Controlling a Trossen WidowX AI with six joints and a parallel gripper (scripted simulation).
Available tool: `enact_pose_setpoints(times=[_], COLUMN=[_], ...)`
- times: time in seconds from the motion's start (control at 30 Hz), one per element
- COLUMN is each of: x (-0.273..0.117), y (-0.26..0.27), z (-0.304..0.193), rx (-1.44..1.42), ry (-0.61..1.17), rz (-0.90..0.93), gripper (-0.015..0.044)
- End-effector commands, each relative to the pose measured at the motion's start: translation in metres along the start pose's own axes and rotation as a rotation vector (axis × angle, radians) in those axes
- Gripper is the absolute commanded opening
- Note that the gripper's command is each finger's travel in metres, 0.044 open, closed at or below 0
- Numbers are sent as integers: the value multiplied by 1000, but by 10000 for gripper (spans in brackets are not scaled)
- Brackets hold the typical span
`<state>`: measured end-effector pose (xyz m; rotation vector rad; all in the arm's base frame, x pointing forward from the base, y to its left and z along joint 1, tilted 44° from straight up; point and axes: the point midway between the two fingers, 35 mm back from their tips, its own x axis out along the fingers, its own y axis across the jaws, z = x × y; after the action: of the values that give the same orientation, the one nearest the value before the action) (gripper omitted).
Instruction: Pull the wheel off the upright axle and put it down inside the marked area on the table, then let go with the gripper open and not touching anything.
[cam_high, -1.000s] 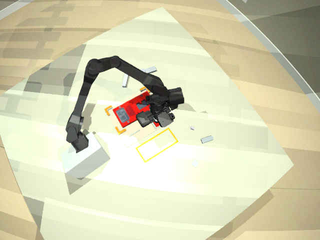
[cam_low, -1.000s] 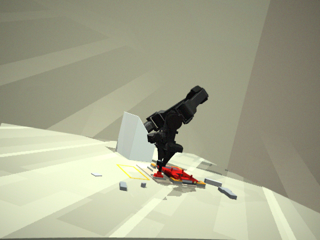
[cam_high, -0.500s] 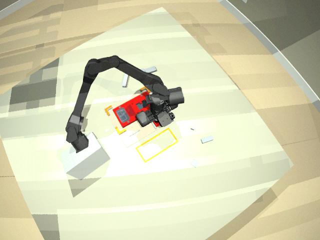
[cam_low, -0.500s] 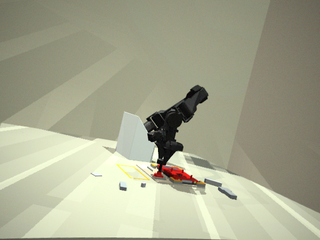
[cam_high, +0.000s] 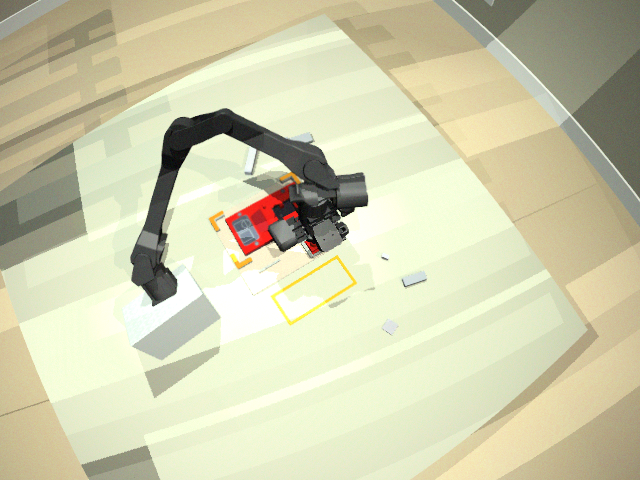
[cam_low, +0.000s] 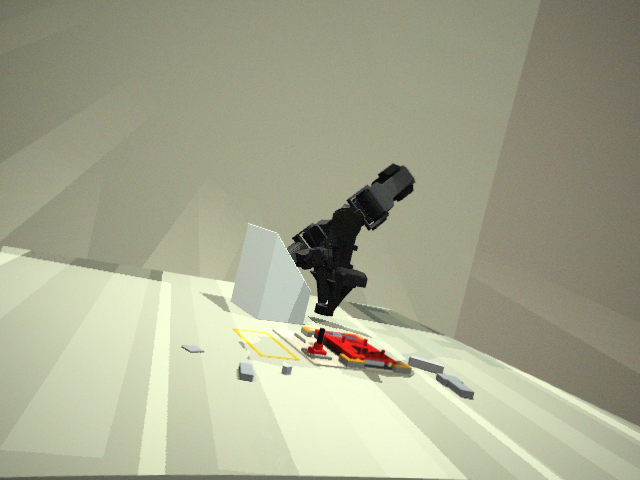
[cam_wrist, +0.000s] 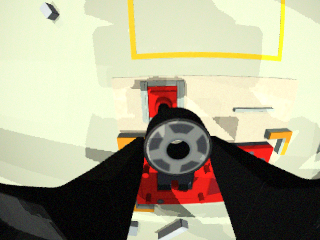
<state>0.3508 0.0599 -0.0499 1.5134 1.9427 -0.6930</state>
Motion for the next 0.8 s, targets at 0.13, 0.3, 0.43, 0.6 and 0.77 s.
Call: enact_pose_setpoints(times=[0.13,0.3,0.43,0.6,0.77], x=[-6,-9,-12,-13,-14], y=[-6,-19,-30,-47,-52], z=[15,43,64,88,95], rx=[-2,-5,-9,-13,-14], ry=[-6,-14,-18,-19,-19], rz=[7,10,12,12,12], gripper=[0,0,0,0,0])
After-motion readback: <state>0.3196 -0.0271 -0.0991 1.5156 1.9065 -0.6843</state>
